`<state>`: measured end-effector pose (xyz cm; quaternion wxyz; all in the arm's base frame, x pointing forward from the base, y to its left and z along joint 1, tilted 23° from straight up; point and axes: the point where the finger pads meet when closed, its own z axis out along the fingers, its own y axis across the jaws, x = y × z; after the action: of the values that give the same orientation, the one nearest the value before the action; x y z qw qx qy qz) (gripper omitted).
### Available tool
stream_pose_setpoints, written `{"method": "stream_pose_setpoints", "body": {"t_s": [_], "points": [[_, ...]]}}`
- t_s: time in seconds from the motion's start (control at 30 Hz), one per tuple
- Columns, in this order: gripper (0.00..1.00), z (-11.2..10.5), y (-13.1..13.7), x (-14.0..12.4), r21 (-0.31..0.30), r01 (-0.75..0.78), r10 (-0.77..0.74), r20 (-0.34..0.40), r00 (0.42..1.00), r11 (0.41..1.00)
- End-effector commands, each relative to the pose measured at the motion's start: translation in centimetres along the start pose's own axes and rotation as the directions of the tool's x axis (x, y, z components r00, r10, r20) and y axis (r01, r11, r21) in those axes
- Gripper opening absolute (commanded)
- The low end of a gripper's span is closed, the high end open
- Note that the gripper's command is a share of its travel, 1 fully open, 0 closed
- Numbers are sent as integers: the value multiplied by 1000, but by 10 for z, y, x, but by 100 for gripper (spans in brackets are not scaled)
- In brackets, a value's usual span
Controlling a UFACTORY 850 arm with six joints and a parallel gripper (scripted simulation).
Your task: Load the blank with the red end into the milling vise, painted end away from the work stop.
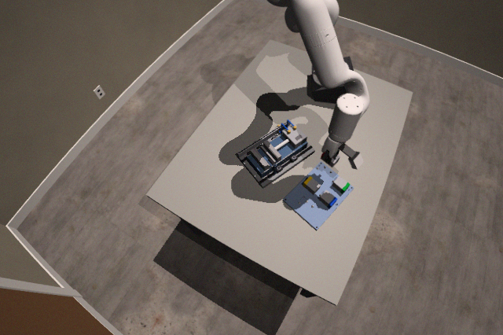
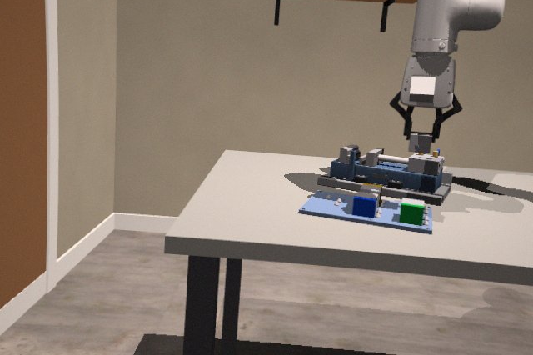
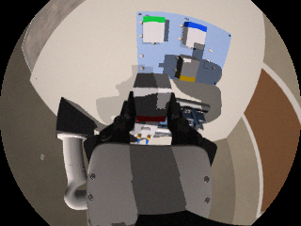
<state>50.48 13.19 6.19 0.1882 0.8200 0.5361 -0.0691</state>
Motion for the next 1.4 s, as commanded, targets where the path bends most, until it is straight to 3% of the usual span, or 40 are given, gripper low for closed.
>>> {"method": "stream_pose_setpoints", "body": {"t_s": [0.0, 1.0, 1.37], "points": [[0, 0, 1, 1, -1, 0, 0, -1, 1000, 1000], [0, 2, 1, 1, -1, 0, 0, -1, 1000, 1000], [0, 3, 1, 1, -1, -148, 148, -2, 989, 989]]}}
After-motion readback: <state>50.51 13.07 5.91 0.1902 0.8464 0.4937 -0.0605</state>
